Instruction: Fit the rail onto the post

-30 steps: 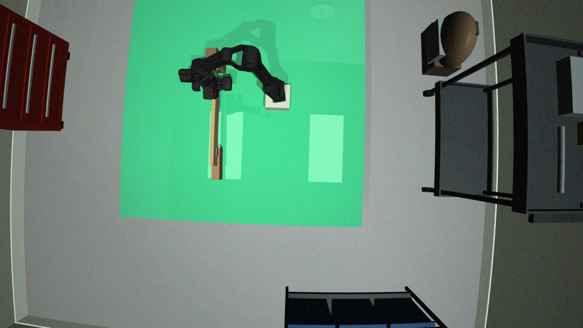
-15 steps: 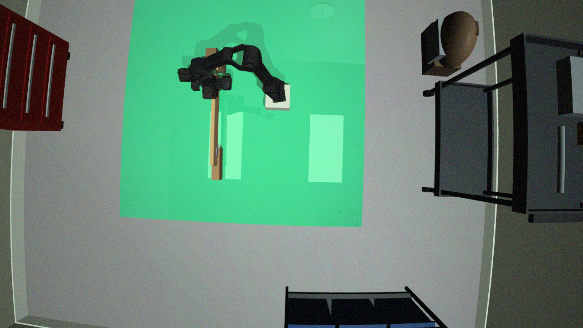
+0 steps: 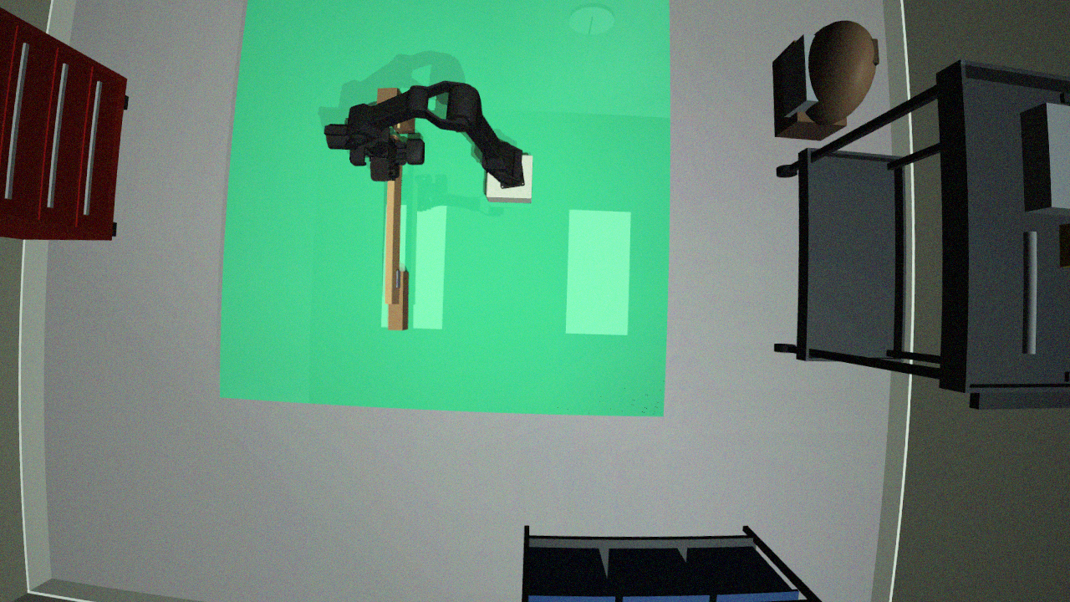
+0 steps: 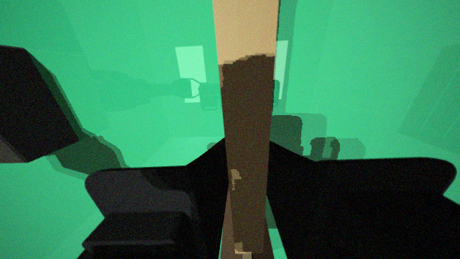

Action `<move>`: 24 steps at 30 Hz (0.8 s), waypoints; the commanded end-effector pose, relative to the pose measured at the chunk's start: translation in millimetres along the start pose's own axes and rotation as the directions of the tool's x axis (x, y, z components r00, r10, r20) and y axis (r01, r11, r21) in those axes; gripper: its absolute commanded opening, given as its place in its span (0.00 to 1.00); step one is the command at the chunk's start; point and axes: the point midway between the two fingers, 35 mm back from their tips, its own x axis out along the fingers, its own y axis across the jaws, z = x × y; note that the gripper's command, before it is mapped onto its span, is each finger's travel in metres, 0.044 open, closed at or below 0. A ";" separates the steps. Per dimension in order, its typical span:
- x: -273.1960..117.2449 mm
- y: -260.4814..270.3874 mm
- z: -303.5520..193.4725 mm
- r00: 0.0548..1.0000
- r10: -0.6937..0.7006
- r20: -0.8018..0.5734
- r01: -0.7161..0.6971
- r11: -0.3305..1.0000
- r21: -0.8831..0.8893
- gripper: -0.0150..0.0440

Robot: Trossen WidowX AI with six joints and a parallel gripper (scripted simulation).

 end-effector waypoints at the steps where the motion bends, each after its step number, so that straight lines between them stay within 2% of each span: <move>1: -5.2 -2.5 1.3 1.000 -0.012 0.010 0.012 1.000 0.003 0.25; 24: -0.1 -1.0 1.3 1.000 -0.012 0.009 0.012 1.000 0.003 0.25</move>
